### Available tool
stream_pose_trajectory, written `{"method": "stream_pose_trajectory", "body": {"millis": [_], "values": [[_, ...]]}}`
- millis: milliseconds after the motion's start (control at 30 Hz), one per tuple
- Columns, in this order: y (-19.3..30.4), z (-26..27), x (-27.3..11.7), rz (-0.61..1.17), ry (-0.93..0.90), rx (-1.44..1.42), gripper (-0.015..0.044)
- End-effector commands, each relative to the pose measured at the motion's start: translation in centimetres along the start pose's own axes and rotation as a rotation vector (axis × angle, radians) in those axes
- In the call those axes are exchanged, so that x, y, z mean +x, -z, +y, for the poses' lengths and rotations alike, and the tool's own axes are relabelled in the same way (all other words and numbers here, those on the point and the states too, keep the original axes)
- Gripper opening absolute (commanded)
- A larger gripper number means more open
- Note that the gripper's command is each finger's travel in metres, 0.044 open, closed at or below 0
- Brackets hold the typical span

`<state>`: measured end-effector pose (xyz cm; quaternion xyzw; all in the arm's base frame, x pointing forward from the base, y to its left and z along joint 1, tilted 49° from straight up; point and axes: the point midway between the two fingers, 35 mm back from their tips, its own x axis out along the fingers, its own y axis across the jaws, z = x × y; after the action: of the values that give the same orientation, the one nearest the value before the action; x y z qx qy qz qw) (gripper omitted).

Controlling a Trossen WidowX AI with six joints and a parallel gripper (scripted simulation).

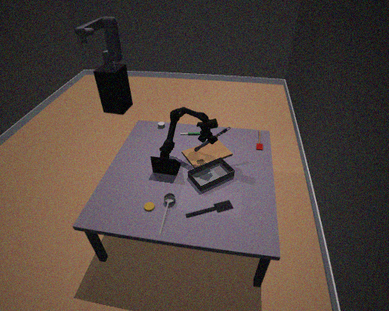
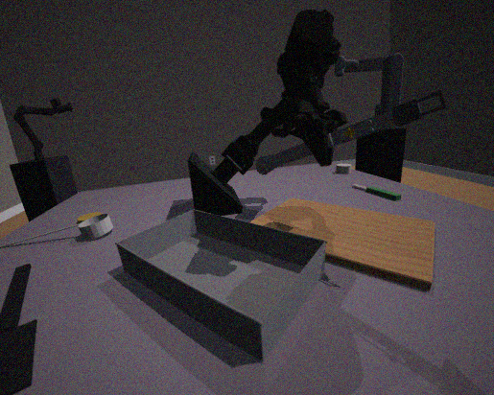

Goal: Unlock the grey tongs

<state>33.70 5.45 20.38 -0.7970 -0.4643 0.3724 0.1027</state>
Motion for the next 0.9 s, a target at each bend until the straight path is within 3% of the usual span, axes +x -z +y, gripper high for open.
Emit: {"method": "stream_pose_trajectory", "body": {"millis": [0,433,867], "values": [[0.0,-0.3,-0.2,-0.068,0.001,-0.025,-0.0150],[-0.6,-2.5,-0.9,-0.298,0.071,-0.096,-0.0150],[-0.6,-2.7,-0.9,-0.311,0.077,-0.099,-0.0150]]}}
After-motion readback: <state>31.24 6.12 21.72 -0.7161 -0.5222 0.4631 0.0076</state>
